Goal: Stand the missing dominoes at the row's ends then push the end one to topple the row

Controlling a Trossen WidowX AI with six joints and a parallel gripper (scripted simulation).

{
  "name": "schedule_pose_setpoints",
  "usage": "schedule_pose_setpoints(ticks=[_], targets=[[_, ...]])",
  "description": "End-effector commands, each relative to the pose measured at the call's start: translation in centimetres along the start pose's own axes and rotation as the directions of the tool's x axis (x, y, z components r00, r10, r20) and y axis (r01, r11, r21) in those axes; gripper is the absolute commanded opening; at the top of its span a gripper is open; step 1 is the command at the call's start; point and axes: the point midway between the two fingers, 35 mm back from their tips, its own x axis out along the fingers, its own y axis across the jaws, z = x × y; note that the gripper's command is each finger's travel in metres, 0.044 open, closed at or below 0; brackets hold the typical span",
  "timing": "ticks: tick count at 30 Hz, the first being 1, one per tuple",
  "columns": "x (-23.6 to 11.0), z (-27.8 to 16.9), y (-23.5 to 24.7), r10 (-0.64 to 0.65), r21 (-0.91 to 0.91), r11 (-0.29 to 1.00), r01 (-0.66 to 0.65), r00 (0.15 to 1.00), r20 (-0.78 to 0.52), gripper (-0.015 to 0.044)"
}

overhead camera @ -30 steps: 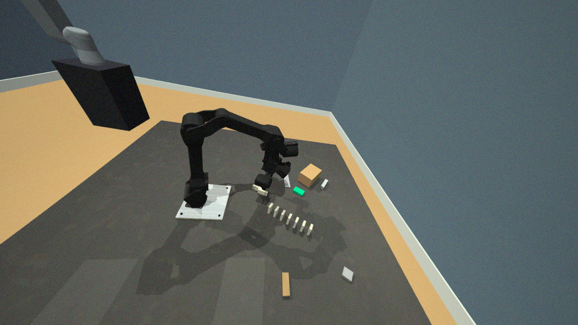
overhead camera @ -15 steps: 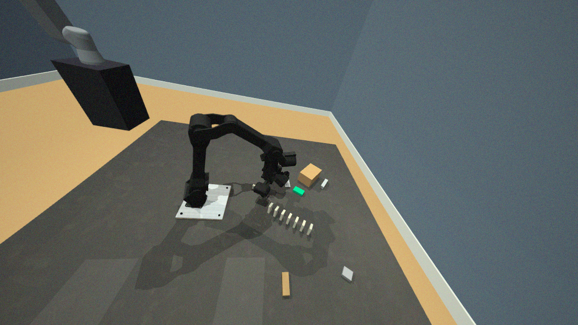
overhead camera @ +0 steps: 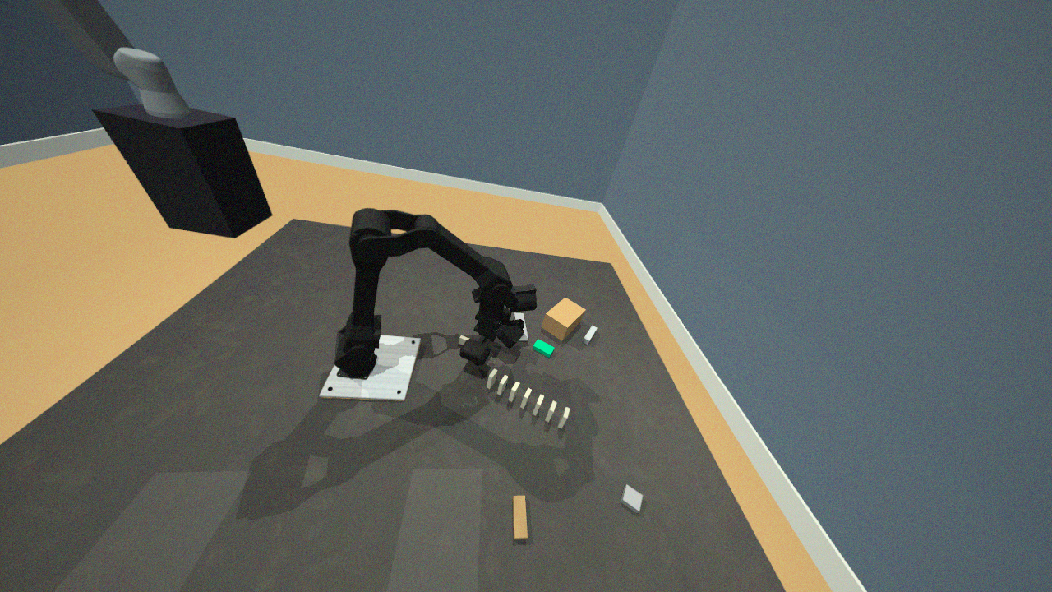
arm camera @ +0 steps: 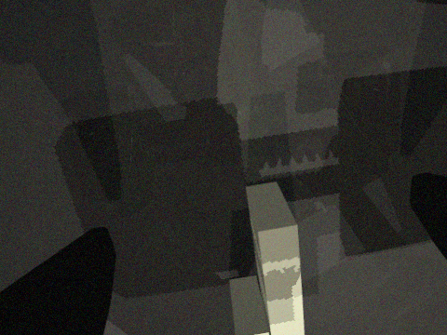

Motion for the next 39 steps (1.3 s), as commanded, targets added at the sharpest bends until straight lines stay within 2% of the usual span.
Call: schedule_pose_setpoints(ticks=[1, 3, 19, 28, 39], targets=[[0.6, -0.1, -0.1, -0.009, -0.005, 1.0, 0.009, 1.0, -0.008, 0.044], [0.6, -0.1, -0.1, -0.009, -0.005, 1.0, 0.009, 1.0, -0.008, 0.044], [0.6, -0.1, -0.1, -0.009, -0.005, 1.0, 0.009, 1.0, -0.008, 0.0028], [-0.2, -0.2, -0.1, -0.009, -0.005, 1.0, 0.009, 1.0, -0.008, 0.0028], [-12.6, -0.4, -0.1, -0.008, -0.005, 1.0, 0.008, 1.0, -0.009, 0.0028]])
